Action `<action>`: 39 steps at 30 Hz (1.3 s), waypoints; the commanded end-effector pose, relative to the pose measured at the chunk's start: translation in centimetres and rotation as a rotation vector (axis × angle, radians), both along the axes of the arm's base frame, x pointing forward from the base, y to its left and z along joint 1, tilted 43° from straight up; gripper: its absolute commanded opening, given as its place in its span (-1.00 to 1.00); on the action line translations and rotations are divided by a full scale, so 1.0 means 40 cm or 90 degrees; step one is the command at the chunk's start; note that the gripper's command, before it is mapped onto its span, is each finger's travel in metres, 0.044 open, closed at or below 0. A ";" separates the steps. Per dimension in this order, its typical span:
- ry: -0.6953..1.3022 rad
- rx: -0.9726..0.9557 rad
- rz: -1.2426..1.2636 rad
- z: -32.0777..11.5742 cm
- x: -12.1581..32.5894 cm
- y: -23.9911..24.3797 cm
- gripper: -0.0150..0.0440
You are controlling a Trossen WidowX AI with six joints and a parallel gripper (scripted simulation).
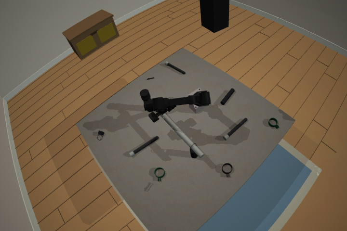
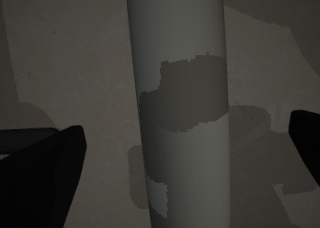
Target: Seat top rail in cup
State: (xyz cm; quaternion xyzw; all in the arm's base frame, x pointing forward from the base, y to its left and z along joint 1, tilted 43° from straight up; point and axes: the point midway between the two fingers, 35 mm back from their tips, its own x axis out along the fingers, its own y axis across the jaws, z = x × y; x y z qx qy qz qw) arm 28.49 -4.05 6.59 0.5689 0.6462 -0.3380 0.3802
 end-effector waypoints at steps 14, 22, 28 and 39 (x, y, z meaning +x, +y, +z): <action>-0.008 -0.003 0.000 0.142 -0.003 -0.053 1.00; -0.008 -0.003 0.000 0.142 -0.003 -0.053 1.00; -0.008 -0.003 0.000 0.142 -0.003 -0.053 1.00; -0.008 -0.003 0.000 0.142 -0.003 -0.053 1.00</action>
